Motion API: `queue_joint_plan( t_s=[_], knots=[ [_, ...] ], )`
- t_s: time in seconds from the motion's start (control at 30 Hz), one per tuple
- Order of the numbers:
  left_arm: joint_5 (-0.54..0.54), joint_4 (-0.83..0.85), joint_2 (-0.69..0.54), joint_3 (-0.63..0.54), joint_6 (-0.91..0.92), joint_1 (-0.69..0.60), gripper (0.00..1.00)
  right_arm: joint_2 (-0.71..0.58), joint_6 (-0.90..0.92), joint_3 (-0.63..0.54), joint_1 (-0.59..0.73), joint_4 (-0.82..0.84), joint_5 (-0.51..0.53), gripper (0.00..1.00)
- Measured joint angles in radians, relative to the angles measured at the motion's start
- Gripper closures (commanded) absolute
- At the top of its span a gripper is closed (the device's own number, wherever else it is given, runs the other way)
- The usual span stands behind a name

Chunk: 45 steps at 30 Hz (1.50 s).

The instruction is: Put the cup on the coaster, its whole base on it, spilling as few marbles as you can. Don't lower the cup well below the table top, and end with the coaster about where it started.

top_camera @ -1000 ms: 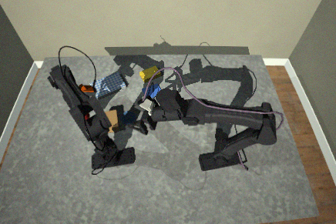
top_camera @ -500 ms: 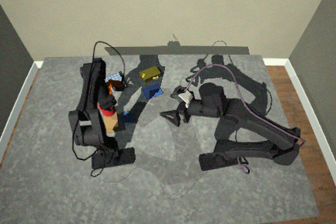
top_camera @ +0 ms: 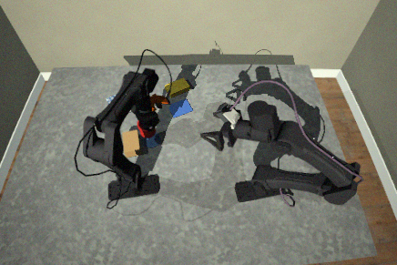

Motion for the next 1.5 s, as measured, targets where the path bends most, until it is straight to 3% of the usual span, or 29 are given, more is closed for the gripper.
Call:
queue_joint_plan(
  t_s=[0.67,1.5],
  knots=[
    [-0.008,0.042,0.005,0.005,-0.035,-0.006,1.0,0.0,0.0,0.0,0.0,-0.003,-0.002,0.0],
    [-0.008,0.216,0.005,-0.182,-0.035,-0.006,1.0,0.0,0.0,0.0,0.0,-0.003,-0.002,0.0]
  ],
)
